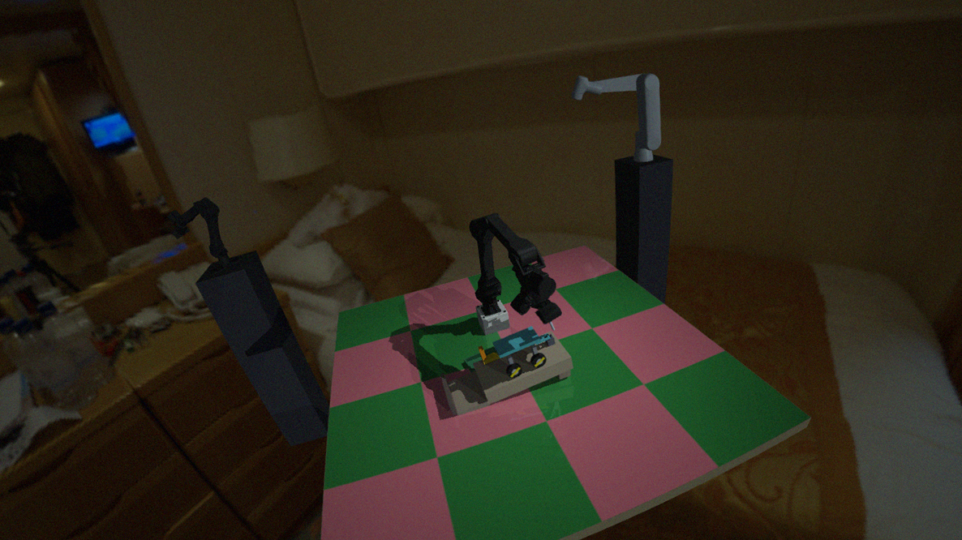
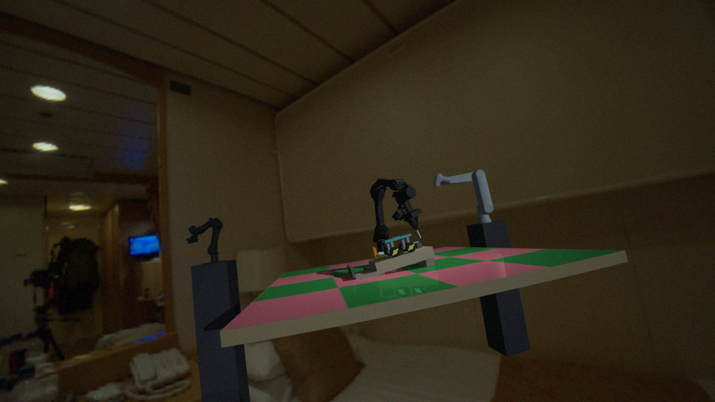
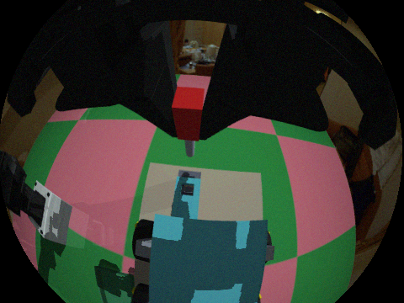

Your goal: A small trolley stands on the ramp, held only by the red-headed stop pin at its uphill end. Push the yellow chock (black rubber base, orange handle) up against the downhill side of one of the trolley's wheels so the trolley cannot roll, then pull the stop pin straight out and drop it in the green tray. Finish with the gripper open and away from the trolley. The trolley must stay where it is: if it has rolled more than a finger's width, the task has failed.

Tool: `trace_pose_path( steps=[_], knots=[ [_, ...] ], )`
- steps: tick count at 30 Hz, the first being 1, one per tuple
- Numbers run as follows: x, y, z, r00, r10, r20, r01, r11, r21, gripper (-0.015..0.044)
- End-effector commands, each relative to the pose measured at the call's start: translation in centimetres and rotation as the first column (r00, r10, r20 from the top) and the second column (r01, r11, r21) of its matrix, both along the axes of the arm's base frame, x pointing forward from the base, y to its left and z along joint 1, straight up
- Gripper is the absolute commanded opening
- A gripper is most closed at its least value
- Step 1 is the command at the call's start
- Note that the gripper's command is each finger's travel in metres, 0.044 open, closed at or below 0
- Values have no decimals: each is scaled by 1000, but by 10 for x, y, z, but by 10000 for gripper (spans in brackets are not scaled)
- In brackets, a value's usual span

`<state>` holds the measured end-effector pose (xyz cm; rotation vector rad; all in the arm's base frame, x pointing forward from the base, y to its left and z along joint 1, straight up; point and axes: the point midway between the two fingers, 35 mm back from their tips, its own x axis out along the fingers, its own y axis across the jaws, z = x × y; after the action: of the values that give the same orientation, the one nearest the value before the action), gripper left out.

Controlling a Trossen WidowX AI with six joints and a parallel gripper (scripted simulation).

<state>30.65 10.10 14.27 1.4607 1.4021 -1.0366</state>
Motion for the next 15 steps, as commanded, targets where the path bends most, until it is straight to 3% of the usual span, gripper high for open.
trace_pose_path(
  steps=[1, 15],
  knots=[
    [1, 8, 3, 1000, -3, 1, 3, 1000, 2, 0],
    [-35, 11, 0, 1000, -3, -2, 3, 1000, 3, 0]
  ],
)
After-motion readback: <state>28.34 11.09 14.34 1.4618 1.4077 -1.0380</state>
